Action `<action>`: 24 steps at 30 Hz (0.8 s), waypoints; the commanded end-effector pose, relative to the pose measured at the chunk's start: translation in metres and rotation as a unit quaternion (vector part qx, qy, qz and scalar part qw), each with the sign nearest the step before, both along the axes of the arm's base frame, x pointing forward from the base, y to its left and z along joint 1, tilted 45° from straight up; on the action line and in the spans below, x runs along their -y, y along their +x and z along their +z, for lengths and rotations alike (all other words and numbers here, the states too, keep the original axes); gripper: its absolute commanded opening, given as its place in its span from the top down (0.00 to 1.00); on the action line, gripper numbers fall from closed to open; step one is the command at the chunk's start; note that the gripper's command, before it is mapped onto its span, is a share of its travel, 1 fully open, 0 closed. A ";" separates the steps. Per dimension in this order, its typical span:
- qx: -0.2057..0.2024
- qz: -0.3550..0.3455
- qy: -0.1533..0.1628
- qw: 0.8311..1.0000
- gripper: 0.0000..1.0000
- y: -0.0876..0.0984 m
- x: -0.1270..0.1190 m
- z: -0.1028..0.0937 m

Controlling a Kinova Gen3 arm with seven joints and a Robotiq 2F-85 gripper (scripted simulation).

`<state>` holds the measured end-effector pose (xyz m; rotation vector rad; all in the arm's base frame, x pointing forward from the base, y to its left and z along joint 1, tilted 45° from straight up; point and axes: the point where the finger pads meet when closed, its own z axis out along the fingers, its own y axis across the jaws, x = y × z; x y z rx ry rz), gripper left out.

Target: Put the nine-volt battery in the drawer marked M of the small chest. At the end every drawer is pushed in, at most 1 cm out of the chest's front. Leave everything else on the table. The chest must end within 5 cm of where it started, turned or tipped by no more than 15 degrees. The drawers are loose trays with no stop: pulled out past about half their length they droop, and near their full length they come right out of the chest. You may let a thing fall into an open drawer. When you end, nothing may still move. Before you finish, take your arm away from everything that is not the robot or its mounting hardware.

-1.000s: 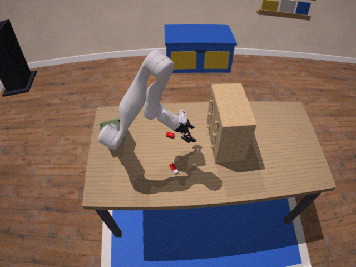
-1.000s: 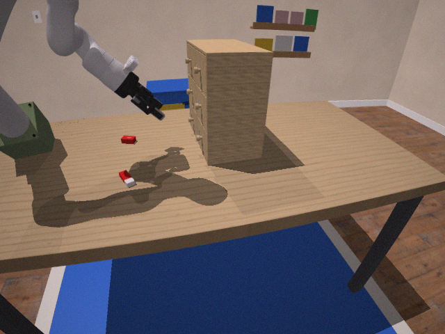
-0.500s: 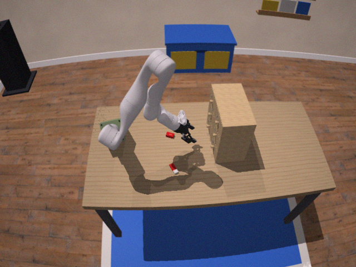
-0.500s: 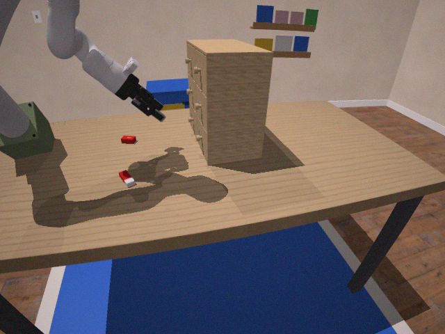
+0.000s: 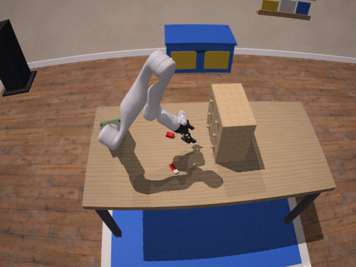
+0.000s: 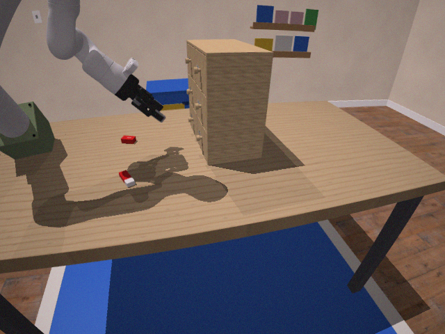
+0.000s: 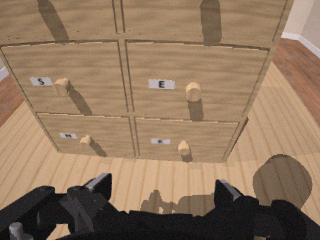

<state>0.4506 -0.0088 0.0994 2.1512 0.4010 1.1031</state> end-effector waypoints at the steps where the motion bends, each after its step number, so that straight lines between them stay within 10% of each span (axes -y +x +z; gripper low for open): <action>1: -0.002 -0.002 0.000 1.000 0.00 0.001 0.002 -0.002; 24: 0.001 0.000 0.000 1.000 0.00 0.007 0.031 -0.032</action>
